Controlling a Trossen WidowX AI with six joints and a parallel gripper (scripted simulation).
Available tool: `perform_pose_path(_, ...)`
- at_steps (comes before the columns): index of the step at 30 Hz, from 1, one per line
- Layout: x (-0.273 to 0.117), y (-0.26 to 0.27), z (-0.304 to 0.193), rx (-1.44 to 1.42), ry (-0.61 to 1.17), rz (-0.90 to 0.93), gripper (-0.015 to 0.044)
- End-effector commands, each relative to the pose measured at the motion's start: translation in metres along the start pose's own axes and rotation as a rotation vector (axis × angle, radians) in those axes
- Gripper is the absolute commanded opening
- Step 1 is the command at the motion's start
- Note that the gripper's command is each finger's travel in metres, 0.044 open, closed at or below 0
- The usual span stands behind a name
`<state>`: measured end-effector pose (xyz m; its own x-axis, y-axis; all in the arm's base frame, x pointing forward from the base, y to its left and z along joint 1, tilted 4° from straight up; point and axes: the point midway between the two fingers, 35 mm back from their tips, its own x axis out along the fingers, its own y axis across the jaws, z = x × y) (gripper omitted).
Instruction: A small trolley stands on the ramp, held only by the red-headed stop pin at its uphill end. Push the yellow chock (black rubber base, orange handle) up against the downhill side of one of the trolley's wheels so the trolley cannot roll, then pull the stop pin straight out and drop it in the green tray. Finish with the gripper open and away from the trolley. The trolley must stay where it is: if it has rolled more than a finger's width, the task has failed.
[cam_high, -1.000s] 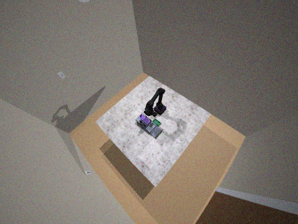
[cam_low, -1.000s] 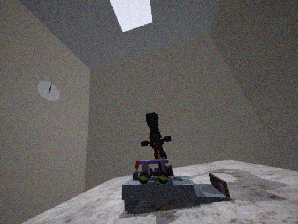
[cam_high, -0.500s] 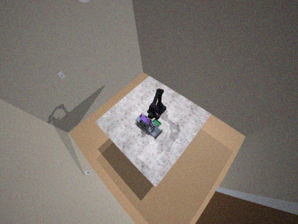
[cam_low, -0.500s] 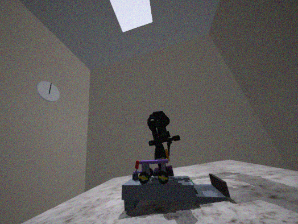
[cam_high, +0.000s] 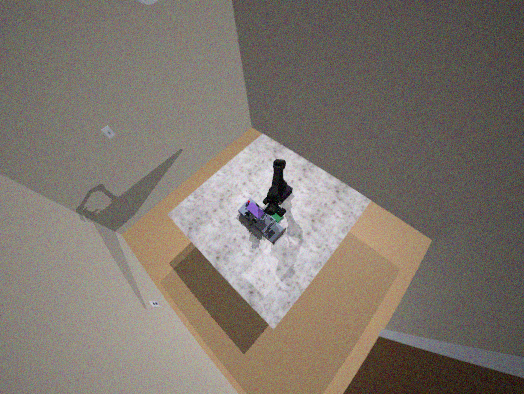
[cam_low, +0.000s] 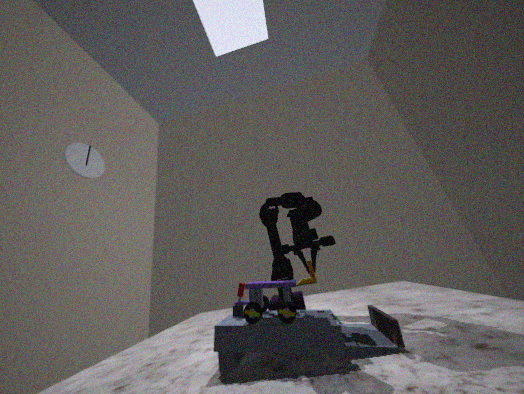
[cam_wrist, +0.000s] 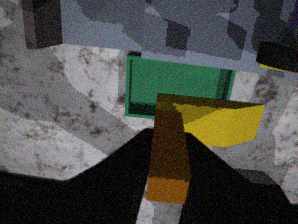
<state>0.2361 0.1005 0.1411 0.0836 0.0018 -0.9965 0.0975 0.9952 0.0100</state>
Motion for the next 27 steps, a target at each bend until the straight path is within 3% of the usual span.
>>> perform_pose_path(1, 0.000, 0.016, 0.006, 0.001, -0.007, 0.002, 0.0000)
perform_pose_path(9, 0.000, 0.023, 0.007, 0.003, -0.006, -0.111, 0.0000)
perform_pose_path(27, 0.007, 0.026, 0.037, 0.003, -0.009, -0.115, 0.0000)
